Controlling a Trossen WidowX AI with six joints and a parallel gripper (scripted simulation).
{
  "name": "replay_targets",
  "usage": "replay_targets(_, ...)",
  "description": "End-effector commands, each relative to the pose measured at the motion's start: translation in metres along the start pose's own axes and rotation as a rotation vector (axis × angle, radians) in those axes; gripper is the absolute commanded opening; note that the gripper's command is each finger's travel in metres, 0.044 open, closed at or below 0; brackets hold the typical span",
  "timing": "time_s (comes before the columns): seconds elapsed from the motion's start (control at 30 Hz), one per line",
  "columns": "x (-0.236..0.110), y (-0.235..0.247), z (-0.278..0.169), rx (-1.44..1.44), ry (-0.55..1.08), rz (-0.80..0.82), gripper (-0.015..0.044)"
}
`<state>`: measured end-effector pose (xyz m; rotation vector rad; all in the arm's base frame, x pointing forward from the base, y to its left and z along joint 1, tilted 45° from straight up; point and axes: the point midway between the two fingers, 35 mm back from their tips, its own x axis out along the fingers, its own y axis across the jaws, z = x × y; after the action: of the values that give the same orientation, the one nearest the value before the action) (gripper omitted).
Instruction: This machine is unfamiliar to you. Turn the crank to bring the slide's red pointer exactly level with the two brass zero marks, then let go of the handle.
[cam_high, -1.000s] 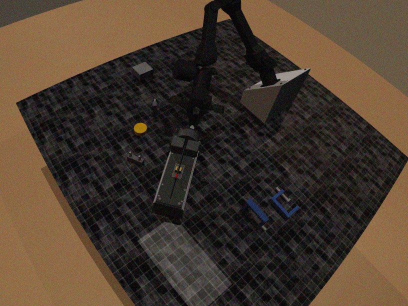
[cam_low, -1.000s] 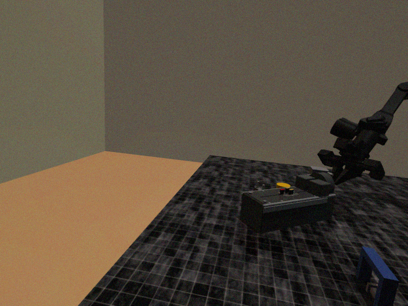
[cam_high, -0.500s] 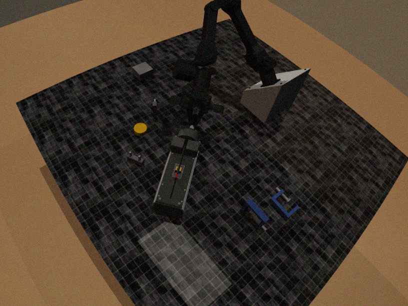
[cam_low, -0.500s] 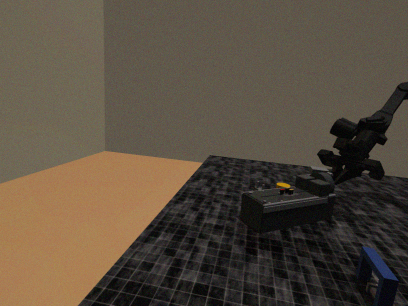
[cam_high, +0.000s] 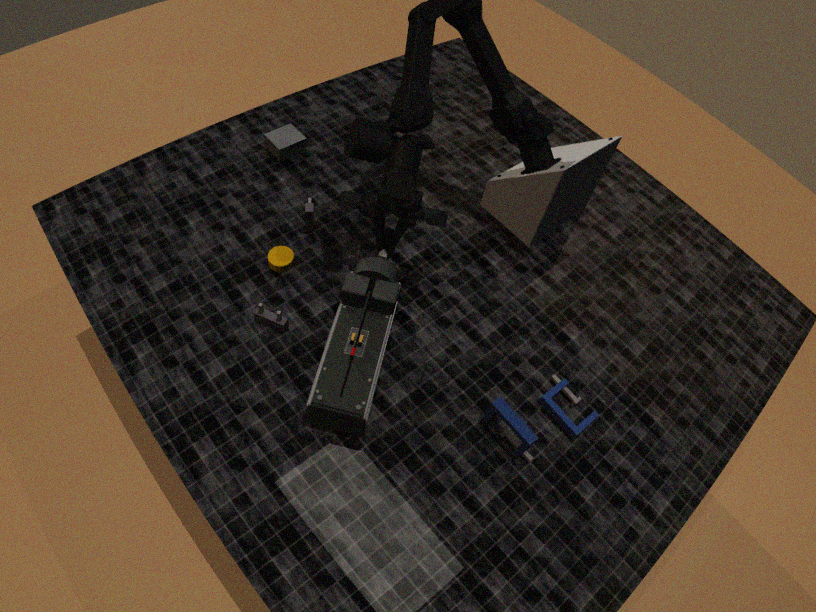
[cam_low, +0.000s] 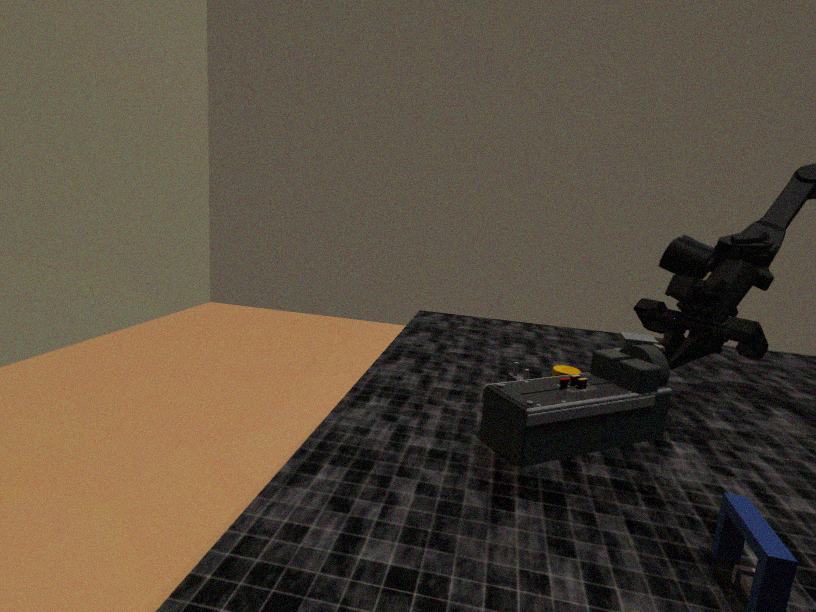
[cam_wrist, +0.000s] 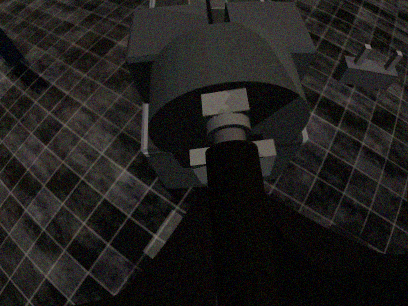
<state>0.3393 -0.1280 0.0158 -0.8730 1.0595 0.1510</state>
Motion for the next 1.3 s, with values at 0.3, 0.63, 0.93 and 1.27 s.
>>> replay_targets(0.3,-0.0011,-0.0101,0.0007,0.003,-0.003,-0.024,0.0)
replay_targets(0.63,-0.0009,-0.0113,0.0004,0.003,-0.003,-0.024,0.0)
replay_targets(0.93,-0.0004,-0.0123,0.0,0.003,-0.003,-0.024,0.0)
replay_targets(1.27,0.0006,-0.0139,-0.0008,0.003,-0.003,-0.025,0.0)
